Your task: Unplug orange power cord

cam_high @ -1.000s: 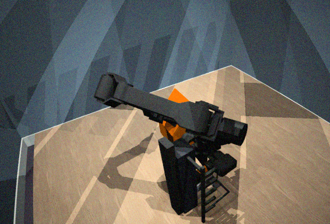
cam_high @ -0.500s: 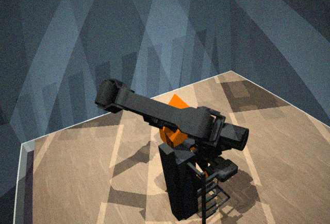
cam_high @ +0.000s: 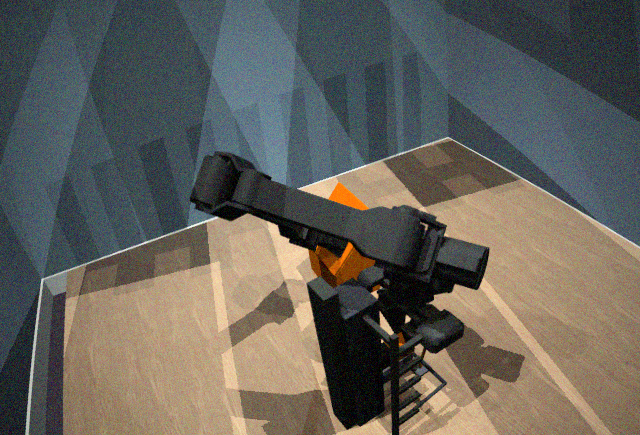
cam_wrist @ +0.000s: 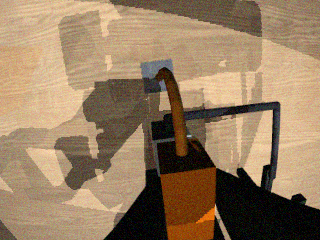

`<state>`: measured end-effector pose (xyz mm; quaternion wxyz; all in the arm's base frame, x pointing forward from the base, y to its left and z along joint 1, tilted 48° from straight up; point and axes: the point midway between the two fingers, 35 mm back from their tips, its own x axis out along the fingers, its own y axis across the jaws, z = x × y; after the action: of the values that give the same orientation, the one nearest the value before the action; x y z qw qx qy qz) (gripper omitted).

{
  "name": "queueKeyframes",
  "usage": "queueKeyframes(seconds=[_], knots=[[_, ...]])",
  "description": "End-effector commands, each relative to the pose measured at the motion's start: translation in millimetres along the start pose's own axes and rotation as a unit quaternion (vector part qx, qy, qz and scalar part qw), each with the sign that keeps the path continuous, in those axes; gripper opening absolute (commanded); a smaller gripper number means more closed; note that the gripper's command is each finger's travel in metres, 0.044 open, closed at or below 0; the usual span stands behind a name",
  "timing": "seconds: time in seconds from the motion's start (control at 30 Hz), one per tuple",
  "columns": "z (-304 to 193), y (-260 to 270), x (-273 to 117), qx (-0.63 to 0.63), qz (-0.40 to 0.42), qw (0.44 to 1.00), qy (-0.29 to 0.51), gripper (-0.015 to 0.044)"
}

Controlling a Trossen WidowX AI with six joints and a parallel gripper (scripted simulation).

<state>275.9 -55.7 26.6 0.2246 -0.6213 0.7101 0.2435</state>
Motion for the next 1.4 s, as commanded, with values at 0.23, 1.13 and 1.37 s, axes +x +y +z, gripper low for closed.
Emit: queueKeyframes(seconds=[0.23,1.13,1.37], knots=[[44.3,0.0,-13.3,-0.01,-0.004,0.999,-0.039,0.0],[84.0,2.6,-21.8,-0.011,-0.003,0.999,-0.038,0.044],[108.7,4.8,-28.2,-0.011,-0.003,0.999,-0.038,0.044]])
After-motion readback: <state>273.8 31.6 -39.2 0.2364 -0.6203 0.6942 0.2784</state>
